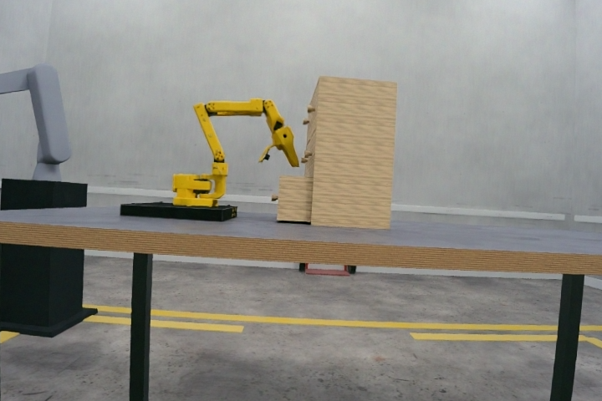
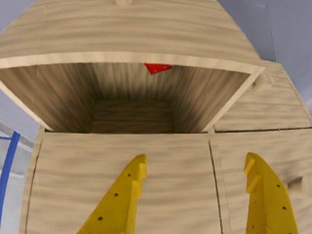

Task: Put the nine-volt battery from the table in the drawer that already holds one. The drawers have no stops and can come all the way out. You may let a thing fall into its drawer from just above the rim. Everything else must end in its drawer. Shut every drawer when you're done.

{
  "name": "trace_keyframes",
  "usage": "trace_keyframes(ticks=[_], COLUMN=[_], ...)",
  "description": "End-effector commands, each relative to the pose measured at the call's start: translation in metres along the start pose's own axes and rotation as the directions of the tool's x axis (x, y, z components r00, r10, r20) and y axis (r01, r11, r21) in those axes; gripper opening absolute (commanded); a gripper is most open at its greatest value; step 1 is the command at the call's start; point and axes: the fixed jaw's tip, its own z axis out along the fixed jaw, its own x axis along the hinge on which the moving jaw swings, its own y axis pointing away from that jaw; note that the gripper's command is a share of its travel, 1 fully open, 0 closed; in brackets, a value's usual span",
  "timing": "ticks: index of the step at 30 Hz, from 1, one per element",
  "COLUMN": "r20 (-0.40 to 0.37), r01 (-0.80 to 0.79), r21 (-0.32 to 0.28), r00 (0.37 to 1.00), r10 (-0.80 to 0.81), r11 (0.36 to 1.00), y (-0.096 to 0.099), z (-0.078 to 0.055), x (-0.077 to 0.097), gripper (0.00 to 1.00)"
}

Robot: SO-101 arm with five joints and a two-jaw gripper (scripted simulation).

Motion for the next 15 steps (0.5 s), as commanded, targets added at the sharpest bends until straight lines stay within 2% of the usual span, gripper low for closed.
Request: trace_keyframes(ticks=[1, 10, 15], r20=[-0.001, 0.0, 0.0], r01=[-0.004, -0.011, -0.013], r21=[0.005, 0.004, 0.004], r00=[1.0, 1.0, 1.0], r10=[0.004, 0.011, 0.013], r11=[1.0, 1.0, 1.0], y=[-0.002, -0.001, 0.0], z=[-0.008, -0.023, -0.028], x=[-0.007, -0.025, -0.031], gripper=[0.34, 0.34, 0.34])
